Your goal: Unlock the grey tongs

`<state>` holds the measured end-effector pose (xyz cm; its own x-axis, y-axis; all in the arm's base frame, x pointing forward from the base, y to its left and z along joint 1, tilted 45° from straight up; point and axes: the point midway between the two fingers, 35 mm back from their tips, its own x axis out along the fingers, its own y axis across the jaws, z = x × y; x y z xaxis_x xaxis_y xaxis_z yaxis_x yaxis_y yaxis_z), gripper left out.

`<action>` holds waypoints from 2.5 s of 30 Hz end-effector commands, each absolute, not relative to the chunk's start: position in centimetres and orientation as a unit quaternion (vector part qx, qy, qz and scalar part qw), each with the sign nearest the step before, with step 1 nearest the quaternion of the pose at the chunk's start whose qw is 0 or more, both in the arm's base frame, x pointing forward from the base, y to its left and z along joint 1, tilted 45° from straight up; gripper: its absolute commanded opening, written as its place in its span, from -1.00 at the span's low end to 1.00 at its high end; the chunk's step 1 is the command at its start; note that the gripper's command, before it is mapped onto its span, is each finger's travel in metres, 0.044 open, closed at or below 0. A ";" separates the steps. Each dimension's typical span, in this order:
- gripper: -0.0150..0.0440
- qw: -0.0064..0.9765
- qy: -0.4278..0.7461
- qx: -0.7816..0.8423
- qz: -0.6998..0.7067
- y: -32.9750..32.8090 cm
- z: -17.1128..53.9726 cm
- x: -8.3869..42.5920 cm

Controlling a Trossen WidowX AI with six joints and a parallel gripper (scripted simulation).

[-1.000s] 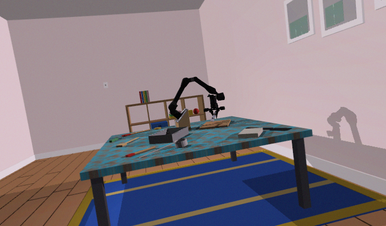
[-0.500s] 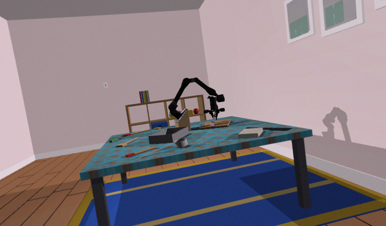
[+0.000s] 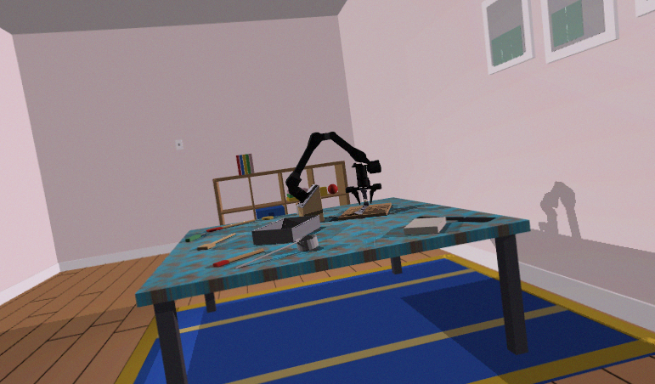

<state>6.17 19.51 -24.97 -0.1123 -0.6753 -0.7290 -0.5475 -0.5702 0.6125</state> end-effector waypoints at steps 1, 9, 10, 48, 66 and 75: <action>0.78 0.055 -0.460 0.664 -0.586 19.5 -24.9 6.2; 1.00 0.052 -0.458 0.665 -0.587 21.4 -24.9 5.6; 1.00 0.050 -0.458 0.665 -0.588 22.3 -24.9 5.2; 1.00 0.040 -0.449 0.665 -0.596 34.2 -20.9 -5.3; 1.00 0.040 -0.449 0.665 -0.596 34.2 -20.9 -5.3; 1.00 0.040 -0.449 0.665 -0.596 34.2 -20.9 -5.3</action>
